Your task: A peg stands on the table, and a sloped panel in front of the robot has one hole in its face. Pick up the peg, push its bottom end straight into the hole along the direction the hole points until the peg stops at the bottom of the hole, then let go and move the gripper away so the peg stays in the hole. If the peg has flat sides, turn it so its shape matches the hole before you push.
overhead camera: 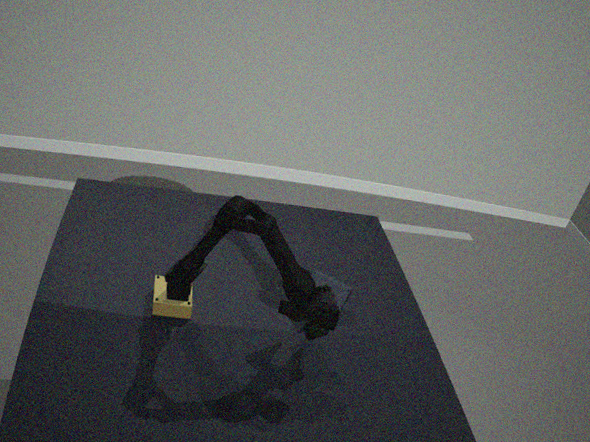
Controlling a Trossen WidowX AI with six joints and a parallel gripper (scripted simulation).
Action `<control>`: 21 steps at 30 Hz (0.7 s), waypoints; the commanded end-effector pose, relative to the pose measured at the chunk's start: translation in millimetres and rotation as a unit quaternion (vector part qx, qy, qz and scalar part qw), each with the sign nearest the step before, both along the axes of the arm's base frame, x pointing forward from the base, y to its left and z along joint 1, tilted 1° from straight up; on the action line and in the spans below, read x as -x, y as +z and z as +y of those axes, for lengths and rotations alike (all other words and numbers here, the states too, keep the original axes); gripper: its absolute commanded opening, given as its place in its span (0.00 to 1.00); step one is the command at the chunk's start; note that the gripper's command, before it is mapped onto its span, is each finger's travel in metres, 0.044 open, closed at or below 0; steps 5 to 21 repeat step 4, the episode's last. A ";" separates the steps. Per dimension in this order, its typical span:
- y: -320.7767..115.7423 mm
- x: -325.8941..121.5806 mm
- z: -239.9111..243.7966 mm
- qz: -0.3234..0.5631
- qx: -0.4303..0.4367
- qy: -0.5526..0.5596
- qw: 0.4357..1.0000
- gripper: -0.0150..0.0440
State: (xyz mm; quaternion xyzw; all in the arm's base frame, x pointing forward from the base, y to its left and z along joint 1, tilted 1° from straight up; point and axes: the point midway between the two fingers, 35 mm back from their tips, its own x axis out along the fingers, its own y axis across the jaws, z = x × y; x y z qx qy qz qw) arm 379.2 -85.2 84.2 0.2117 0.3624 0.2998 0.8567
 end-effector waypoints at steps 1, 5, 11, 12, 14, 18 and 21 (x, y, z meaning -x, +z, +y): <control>7.9 1.6 -3.7 -0.006 0.001 0.001 1.000 1.00; 11.9 3.7 -5.7 -0.006 0.001 0.001 1.000 1.00; 11.9 3.7 -5.7 -0.006 0.001 0.001 1.000 1.00; 11.9 3.7 -5.7 -0.006 0.001 0.001 1.000 1.00; 11.9 3.7 -5.7 -0.006 0.001 0.001 1.000 1.00; 11.9 3.7 -5.7 -0.006 0.001 0.001 1.000 1.00; 11.9 3.7 -5.7 -0.006 0.001 0.001 1.000 1.00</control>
